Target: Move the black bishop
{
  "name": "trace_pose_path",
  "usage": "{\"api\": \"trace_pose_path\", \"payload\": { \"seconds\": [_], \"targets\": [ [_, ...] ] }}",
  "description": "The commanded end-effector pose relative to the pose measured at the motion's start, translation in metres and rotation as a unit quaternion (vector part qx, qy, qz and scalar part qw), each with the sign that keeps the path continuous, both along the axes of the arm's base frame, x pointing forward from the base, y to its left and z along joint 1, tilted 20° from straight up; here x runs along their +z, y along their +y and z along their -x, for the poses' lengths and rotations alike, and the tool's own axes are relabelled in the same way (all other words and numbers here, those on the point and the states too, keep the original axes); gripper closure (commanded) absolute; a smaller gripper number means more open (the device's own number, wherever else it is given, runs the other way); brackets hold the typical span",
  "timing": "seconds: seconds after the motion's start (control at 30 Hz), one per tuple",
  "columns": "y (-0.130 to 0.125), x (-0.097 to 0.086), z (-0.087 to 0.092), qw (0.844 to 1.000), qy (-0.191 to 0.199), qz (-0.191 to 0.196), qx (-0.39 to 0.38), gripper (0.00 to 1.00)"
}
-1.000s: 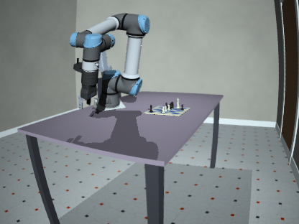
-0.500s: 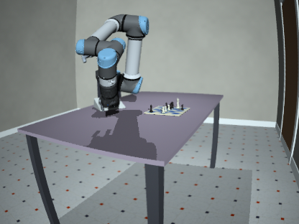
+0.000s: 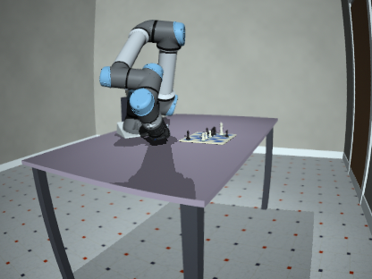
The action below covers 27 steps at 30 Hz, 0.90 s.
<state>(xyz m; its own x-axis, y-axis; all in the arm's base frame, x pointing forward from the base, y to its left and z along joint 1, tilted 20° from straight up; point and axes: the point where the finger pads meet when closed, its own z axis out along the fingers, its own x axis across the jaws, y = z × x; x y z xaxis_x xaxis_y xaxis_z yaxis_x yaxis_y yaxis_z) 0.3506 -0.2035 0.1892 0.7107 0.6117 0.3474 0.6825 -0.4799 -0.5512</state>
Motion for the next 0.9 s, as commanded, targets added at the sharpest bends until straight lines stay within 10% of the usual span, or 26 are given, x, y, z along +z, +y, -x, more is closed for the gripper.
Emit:
{"api": "trace_pose_path", "payload": {
  "seconds": [0.0, 0.87],
  "targets": [
    [0.044, -0.009, -0.019, 0.994, 0.047, -0.053, -0.085, 0.0],
    [0.09, -0.021, -0.039, 0.975, 0.091, -0.108, -0.172, 0.0]
  ]
}}
